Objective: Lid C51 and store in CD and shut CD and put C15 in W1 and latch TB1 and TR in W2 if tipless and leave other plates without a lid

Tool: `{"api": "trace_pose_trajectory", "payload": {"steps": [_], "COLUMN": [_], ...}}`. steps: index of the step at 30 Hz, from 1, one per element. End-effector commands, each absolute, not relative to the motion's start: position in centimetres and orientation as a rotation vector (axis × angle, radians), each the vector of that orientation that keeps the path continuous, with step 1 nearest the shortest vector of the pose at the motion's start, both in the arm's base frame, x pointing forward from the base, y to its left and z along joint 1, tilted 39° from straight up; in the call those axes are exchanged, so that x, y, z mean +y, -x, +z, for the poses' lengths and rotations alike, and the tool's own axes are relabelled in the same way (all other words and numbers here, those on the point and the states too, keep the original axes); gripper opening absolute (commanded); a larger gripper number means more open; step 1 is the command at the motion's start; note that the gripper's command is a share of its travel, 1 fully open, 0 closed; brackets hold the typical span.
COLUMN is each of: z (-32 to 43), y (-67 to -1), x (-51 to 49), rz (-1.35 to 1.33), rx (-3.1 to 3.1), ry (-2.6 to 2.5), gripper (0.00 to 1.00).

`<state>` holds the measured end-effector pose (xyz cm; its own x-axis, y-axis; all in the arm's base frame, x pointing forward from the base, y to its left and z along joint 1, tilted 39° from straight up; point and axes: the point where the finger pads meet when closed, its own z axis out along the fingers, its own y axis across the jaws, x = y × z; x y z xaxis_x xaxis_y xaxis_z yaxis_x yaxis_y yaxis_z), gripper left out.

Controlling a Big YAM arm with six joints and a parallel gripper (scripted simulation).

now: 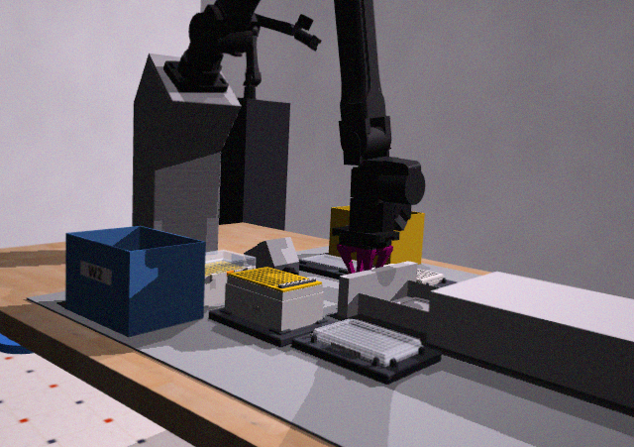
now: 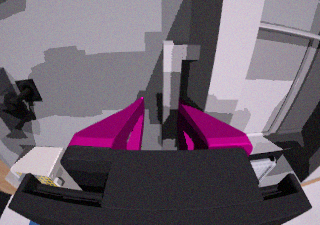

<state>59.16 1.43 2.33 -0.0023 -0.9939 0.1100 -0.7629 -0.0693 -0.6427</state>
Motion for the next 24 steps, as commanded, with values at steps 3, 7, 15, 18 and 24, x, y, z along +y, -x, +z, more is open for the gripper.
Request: {"api": "trace_pose_trajectory", "payload": {"steps": [3, 7, 15, 18, 24], "z": [1.48, 1.48, 1.51, 1.19, 0.96], "y": [-57.75, -57.75, -57.47, -57.22, -57.17], "x": [0.64, 0.64, 0.59, 0.57, 0.59], "rz": [-0.763, -0.763, -0.775, -0.766, -0.763], "rx": [1.832, 1.832, 1.823, 1.83, 1.832], "ry": [1.908, 1.908, 1.897, 1.905, 1.909], "gripper": [0.3, 0.3, 0.3, 0.3, 0.3]}}
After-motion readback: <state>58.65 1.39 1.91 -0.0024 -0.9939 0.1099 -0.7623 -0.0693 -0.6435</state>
